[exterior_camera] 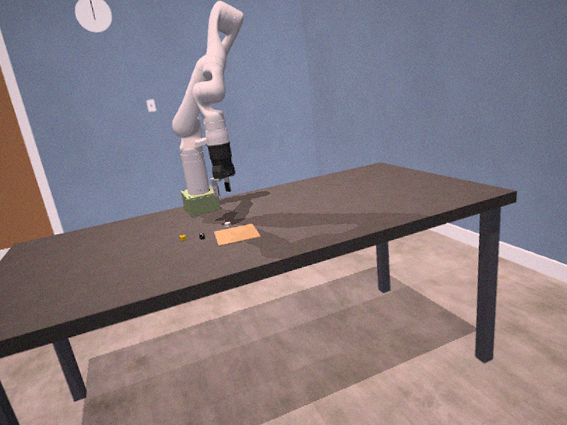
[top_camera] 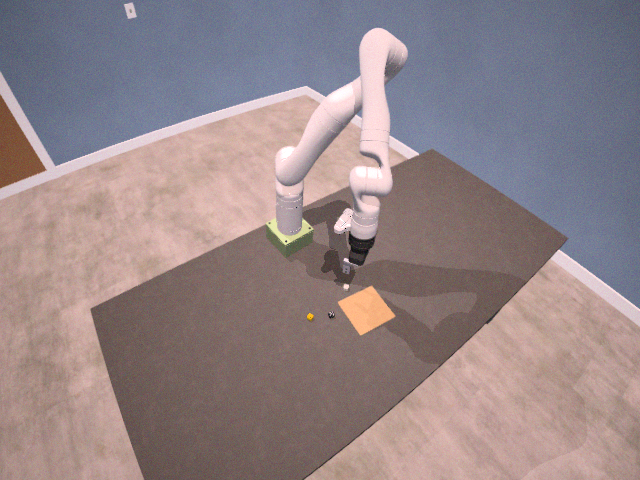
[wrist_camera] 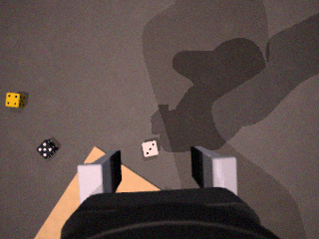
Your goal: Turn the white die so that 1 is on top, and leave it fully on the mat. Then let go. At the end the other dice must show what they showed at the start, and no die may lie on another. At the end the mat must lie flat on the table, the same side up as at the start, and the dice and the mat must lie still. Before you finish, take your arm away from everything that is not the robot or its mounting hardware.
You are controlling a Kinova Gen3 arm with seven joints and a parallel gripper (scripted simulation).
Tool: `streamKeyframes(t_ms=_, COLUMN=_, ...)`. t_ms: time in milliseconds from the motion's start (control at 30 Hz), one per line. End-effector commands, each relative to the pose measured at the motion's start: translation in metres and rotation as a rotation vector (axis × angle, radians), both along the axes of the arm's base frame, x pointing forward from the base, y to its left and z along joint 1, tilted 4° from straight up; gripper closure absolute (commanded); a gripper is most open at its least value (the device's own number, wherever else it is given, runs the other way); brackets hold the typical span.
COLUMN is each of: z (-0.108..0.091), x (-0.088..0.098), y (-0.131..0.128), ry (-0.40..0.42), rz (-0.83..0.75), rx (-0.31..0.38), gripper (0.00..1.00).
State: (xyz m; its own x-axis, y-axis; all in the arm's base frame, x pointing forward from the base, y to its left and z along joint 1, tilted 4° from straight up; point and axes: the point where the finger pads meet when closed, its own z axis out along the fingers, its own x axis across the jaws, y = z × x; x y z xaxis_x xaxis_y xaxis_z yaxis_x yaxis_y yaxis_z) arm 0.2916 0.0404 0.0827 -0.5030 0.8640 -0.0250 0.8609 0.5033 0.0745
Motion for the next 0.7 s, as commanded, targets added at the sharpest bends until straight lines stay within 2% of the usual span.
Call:
streamKeyframes(t_ms=0, z=-0.005, x=-0.003, y=-0.003, ry=0.011, rz=-0.079, rx=-0.003, gripper=0.0)
streamKeyframes(t_ms=100, z=-0.01, x=-0.006, y=-0.003, ry=0.019, rz=-0.215, rx=0.007, gripper=0.0)
streamKeyframes(t_ms=167, z=-0.01, x=-0.006, y=-0.003, ry=0.019, rz=-0.215, rx=0.007, gripper=0.0)
streamKeyframes(t_ms=400, z=-0.023, x=-0.009, y=-0.001, ry=0.034, rz=-0.611, rx=0.035, gripper=0.0)
streamKeyframes(t_ms=667, z=-0.038, x=-0.003, y=-0.002, ry=0.03, rz=-1.062, rx=0.069, gripper=0.0)
